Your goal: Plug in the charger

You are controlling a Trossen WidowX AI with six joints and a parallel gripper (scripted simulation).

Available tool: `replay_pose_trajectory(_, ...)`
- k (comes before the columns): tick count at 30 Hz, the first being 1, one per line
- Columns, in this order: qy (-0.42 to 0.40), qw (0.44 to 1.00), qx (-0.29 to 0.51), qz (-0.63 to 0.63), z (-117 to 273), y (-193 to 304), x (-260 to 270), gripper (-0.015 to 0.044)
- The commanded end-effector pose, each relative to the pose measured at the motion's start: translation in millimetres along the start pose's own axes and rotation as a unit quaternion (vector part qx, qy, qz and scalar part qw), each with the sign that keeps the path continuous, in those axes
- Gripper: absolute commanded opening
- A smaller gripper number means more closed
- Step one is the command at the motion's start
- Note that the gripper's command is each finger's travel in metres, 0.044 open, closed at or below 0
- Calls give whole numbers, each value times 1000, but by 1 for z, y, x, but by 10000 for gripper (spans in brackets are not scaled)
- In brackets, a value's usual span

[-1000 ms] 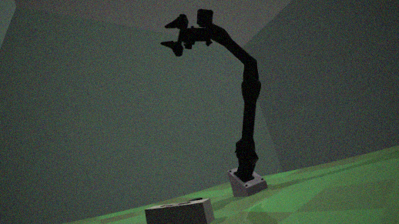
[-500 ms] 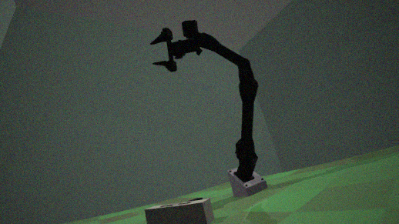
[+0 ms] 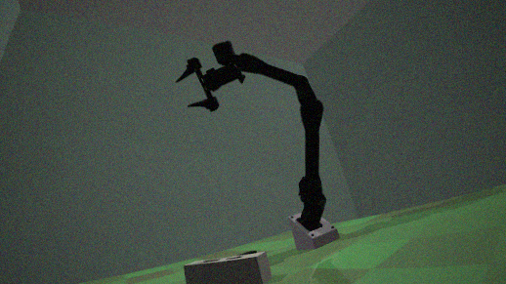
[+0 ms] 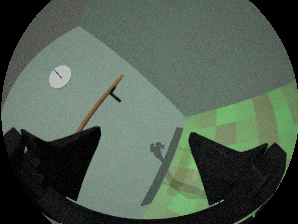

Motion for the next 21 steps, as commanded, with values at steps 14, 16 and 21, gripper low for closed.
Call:
replay_pose_trajectory(14,106,973,98,179,-51,38,-72,440)
replay_pose_trajectory(16,116,966,112,200,-55,43,-81,440)
replay_pose_trajectory(21,140,946,149,251,-66,56,-105,440)
Point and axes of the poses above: the point midway between the two fingers, 35 mm back from their tips, its own z axis back along the fingers, its own x axis across the jaws, y = z × x, the point moved 4 cm from there along z, back along the fingers, and after that the axes turned 6 degrees about -z, right-handed, at the moved point
